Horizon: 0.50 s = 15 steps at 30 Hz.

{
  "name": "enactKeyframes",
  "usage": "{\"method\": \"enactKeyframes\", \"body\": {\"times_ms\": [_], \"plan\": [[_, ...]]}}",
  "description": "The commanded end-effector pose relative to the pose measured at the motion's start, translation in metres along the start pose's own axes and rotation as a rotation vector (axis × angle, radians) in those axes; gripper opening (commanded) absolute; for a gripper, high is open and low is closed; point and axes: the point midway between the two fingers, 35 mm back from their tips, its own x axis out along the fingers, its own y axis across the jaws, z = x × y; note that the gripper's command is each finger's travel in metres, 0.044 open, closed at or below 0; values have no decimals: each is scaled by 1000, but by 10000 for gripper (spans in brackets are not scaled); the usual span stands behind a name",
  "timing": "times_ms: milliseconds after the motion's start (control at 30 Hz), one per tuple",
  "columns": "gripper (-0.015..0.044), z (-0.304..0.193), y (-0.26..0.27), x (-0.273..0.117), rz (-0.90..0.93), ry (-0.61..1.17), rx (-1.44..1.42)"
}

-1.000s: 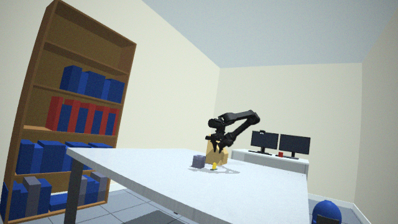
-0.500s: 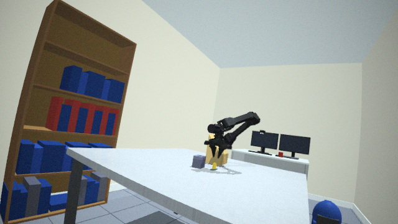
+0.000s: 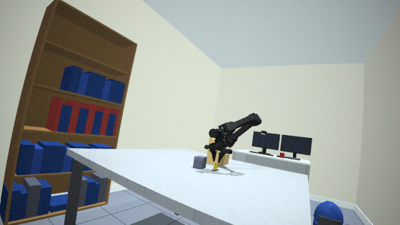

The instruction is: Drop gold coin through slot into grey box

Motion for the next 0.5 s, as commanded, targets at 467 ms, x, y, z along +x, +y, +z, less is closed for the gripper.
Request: {"method": "enactKeyframes", "body": {"times_ms": [467], "plan": [[161, -1, 0, 31, 5, 5, 5]]}}
